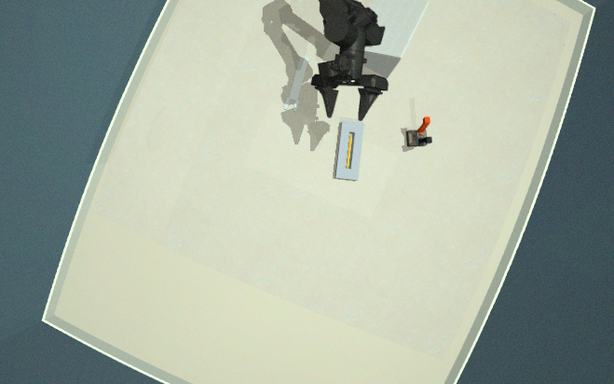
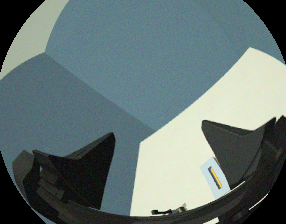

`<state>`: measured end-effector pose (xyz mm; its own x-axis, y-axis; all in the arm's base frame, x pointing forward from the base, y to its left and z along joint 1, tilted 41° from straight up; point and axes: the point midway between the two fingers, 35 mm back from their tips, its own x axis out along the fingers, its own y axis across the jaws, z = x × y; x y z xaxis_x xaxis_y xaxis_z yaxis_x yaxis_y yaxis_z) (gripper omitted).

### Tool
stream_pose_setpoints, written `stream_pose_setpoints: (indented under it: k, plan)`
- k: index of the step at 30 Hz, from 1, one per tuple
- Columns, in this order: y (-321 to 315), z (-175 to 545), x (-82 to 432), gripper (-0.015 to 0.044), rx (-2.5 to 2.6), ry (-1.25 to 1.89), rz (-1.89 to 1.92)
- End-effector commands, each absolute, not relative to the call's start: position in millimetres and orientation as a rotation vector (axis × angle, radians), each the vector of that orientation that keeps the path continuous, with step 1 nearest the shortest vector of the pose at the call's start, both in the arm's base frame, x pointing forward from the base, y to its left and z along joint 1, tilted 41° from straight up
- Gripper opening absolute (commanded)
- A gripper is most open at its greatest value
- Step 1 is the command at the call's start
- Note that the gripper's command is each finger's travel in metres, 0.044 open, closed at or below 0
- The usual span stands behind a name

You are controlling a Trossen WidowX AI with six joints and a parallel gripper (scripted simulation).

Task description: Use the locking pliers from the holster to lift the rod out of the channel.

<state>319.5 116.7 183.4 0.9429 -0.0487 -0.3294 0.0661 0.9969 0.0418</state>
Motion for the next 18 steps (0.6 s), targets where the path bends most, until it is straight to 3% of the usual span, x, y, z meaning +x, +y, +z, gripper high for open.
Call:
stream_pose_setpoints:
  k: [1, 9, 18]
  plan:
    - [71.2, 234.7, 334.2, 0.044, 0.093, 0.215, -0.024]
    - [3.6, 317.8, 318.2, 0.044, 0.011, -0.034, 0.0]
    - [0.0, 322.9, 315.7, 0.044, 0.0, -0.05, 0.0]
